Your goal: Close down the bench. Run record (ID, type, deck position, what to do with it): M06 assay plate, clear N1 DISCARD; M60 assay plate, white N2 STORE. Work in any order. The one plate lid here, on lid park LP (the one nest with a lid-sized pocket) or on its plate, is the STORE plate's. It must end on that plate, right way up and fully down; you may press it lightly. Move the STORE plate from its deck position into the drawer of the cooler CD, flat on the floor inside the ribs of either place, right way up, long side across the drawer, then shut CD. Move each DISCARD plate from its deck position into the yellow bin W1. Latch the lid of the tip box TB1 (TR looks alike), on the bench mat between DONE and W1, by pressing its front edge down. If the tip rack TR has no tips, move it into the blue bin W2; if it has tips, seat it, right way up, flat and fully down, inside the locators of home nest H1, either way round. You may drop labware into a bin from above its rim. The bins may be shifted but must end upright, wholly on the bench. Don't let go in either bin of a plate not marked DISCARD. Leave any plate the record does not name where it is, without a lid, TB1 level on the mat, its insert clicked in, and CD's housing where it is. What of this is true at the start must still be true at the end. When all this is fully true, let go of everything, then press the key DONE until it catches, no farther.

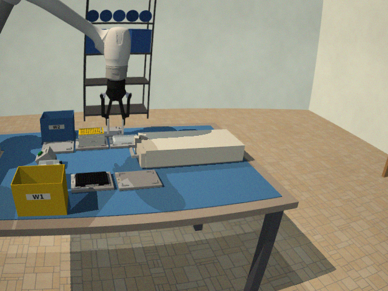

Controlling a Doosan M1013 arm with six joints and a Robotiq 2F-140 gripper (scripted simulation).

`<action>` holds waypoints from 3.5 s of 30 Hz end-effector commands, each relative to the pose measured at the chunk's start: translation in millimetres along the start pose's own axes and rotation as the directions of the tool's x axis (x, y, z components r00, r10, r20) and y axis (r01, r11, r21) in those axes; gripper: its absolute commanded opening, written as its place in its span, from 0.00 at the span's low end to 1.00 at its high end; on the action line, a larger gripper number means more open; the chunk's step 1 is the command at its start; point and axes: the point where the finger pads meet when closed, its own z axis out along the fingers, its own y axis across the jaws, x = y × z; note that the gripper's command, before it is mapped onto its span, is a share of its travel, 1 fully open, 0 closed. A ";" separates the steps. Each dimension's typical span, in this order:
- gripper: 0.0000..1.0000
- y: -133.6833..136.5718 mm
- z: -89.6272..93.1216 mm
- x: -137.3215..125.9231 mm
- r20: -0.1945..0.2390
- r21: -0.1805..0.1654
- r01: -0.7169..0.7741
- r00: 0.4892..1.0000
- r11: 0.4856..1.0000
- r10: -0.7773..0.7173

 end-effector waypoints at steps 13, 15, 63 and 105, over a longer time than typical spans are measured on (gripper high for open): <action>0.66 11.4 -4.2 51.6 0.004 -0.002 -0.431 0.902 0.902 0.431; 0.66 13.1 -4.8 59.4 0.004 -0.003 -0.490 0.871 0.871 0.490; 0.66 39.0 -8.9 177.9 0.000 -0.005 -0.990 0.142 0.142 0.990; 0.66 39.1 41.8 177.7 0.000 -0.005 -0.990 0.142 0.142 0.990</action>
